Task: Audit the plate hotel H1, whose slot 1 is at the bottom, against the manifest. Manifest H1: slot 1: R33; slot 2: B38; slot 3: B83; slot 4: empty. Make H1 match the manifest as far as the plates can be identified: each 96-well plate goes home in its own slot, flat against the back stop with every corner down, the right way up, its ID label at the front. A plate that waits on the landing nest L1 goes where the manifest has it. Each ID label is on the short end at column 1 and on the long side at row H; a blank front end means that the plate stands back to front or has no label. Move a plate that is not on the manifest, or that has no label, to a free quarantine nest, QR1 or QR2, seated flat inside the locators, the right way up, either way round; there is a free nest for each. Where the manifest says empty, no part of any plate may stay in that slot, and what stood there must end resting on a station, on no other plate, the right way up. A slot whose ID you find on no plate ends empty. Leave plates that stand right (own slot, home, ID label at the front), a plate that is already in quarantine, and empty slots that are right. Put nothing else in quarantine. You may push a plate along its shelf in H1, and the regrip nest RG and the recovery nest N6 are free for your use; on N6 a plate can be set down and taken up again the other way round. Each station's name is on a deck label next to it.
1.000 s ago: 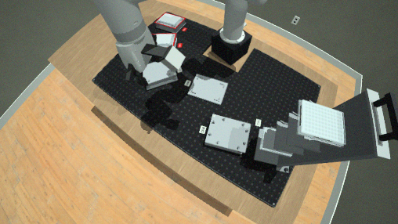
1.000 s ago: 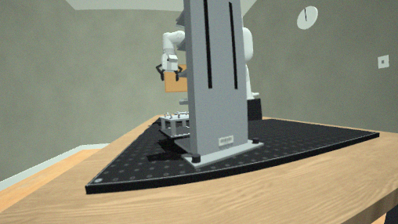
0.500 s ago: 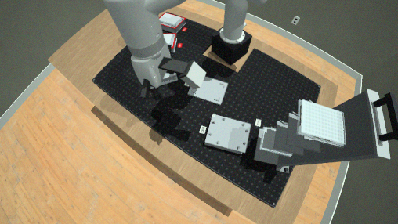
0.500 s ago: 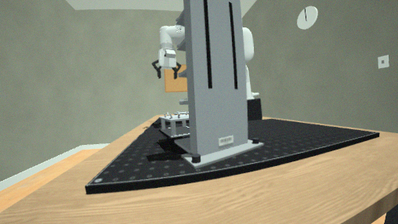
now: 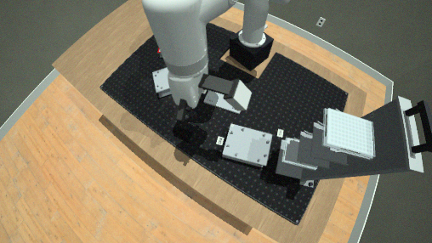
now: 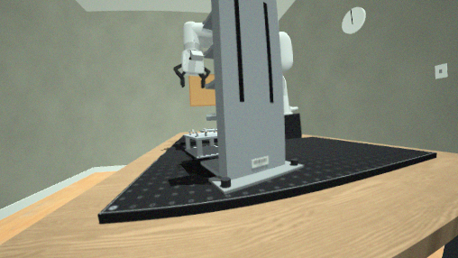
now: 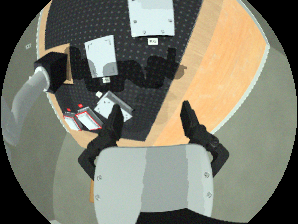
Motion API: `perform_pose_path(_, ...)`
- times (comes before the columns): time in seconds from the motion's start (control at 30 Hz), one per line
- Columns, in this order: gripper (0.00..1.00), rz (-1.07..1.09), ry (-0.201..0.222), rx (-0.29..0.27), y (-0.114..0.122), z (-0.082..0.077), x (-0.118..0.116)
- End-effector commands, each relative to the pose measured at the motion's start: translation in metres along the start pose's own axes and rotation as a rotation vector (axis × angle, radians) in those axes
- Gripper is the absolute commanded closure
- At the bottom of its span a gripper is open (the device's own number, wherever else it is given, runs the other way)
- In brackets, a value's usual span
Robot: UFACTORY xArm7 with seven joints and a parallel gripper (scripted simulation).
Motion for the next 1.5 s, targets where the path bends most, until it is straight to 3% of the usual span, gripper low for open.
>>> perform_pose_path(0.0,0.00,0.001,0.004,-0.002,-0.014,-0.002,0.006)
perform_pose_path(0.4,0.00,0.001,0.004,-0.002,-0.067,-0.002,0.021)
perform_pose_path(0.8,0.00,0.001,0.004,-0.002,-0.067,-0.002,0.021)
perform_pose_path(1.47,0.00,0.001,0.004,-0.002,-0.067,0.028,0.021)
Point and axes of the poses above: the point where the finger pads meet when closed, its own z axis out along the fingers, its own x axis across the jaws, y = z × x, the point moved 7 cm from there along -z, back along the fingers, and after that the axes turned 3 degrees about -z, right-handed, at the moved point
